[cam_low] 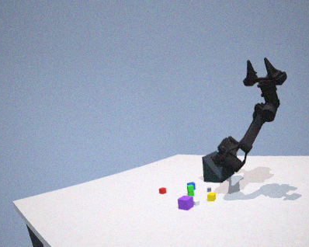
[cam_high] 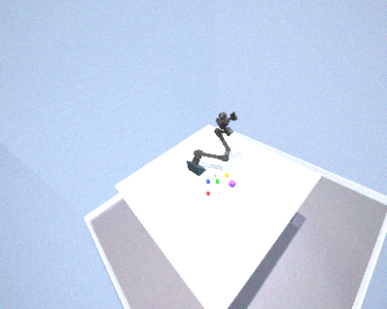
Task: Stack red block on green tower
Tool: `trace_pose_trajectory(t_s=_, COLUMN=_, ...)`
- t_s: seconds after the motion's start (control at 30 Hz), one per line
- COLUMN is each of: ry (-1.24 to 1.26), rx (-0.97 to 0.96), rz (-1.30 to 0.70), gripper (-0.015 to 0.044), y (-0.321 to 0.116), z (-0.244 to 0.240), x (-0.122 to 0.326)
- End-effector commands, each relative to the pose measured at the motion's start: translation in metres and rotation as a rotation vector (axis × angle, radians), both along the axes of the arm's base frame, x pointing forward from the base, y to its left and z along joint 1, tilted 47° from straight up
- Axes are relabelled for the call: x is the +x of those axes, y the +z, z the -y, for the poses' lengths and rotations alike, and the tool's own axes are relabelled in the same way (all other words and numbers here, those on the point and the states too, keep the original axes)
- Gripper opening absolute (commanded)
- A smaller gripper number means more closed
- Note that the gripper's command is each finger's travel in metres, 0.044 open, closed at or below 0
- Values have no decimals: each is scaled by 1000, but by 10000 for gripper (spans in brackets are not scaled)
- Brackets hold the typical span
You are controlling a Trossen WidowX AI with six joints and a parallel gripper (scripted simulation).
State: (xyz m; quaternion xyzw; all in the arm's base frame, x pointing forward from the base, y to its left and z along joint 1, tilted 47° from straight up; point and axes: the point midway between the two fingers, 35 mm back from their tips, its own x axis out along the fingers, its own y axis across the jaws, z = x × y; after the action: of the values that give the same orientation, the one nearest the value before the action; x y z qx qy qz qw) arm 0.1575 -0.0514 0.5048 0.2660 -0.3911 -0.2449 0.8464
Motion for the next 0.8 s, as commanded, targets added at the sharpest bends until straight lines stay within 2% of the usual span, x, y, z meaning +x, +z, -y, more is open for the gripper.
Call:
trace_pose_trajectory(t_s=0.0, ry=-1, rx=-1, rz=1, gripper=426, y=0, z=0, x=-1)
trace_pose_trajectory(t_s=0.17, ry=-12, rx=-15, rz=28, gripper=440, y=10, z=7, x=-21)
trace_pose_trajectory(t_s=0.37, ry=-13, rx=-5, rz=100, gripper=440, y=28, z=32, x=-68)
trace_pose_trajectory(t_s=0.77, ry=6, rx=121, rz=177, gripper=440, y=25, z=120, x=-128)
